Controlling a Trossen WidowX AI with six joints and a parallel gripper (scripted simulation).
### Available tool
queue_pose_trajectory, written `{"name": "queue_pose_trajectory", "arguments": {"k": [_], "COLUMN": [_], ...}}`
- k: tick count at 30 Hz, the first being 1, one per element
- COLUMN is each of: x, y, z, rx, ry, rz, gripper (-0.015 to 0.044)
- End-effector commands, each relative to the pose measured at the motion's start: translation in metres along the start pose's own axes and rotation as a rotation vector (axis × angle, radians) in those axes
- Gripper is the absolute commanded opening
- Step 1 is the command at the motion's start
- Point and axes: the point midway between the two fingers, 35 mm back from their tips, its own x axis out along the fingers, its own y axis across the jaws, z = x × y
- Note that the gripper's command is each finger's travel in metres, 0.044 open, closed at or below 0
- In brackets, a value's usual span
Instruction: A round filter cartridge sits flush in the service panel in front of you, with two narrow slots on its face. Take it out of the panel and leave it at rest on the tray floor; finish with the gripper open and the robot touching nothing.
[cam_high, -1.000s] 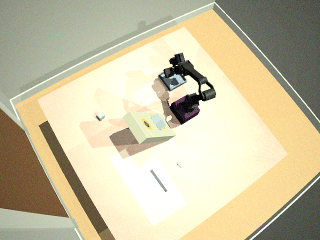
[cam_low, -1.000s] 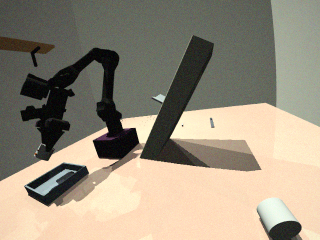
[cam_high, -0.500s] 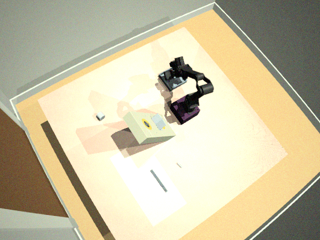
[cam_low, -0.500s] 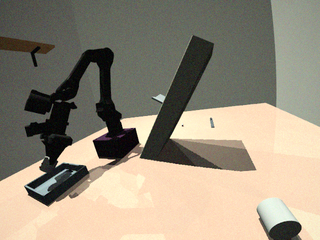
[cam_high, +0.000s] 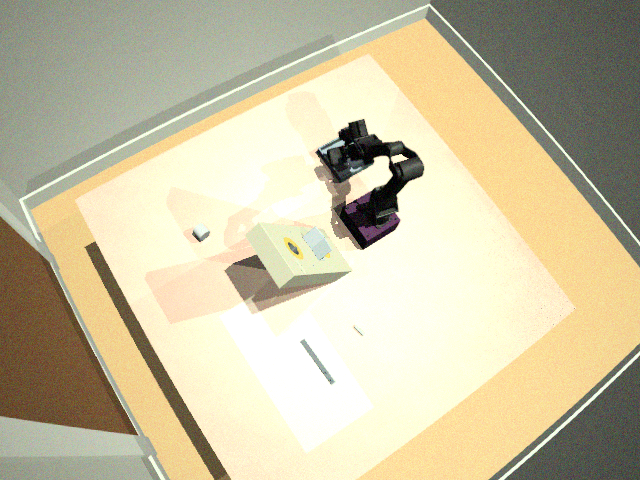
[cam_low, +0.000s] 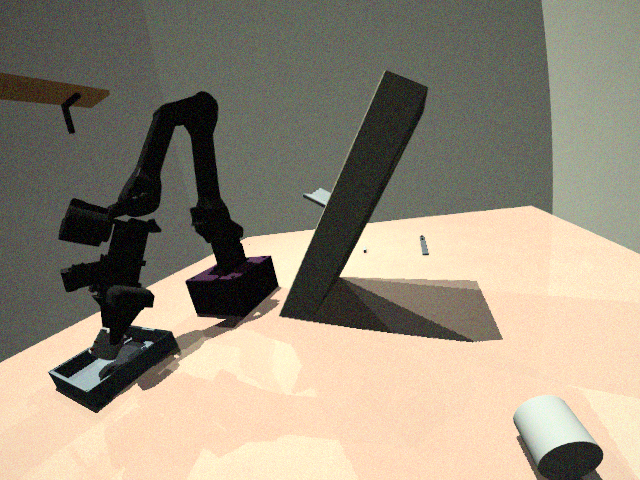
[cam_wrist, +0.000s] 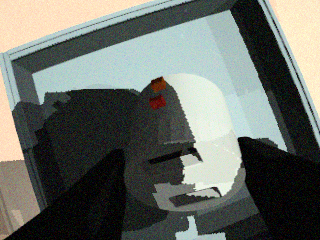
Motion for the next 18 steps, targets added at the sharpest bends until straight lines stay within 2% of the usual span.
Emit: {"name": "queue_pose_trajectory", "arguments": {"k": [1,10,14,18], "x": [-0.001,-0.001,-0.007,-0.052], "y": [0.000,0.000,0.000,0.000], "z": [0.000,0.000,0.006,0.033], "rx": [0.000,0.000,0.000,0.000], "ry": [-0.001,-0.001,-0.001,-0.001], "rz": [0.000,0.000,0.000,0.000], "gripper": [0.0210,0.0440,0.0440,0.0440]}}
